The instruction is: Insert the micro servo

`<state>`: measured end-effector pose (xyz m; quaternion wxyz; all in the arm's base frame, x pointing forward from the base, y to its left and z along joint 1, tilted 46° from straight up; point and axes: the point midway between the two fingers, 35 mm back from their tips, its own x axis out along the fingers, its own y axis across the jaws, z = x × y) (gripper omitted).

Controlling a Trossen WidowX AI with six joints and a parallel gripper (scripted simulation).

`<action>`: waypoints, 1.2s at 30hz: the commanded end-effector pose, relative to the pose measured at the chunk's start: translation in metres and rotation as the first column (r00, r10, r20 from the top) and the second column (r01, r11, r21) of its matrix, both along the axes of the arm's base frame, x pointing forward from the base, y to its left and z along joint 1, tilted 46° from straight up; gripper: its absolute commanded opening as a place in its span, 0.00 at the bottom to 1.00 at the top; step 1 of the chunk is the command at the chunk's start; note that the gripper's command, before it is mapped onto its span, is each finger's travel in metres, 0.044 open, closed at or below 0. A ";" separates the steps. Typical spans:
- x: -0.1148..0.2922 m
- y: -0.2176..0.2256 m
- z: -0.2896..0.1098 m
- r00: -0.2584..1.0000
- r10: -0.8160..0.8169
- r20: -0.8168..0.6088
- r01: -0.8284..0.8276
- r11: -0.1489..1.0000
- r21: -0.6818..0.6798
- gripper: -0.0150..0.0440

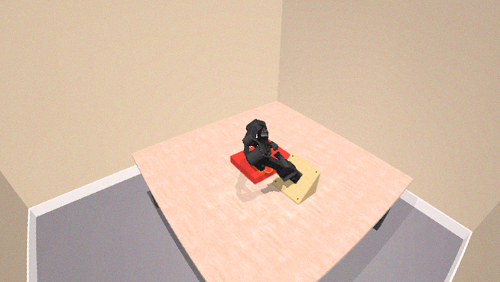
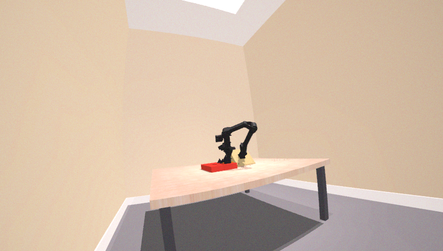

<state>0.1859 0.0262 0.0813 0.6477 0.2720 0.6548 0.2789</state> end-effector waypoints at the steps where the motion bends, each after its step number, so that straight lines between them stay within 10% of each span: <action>1: 0.000 0.003 -0.003 1.000 -0.006 -0.002 0.006 1.000 0.003 0.25; 36: -0.001 0.027 -0.025 1.000 -0.006 -0.002 0.006 1.000 0.004 0.30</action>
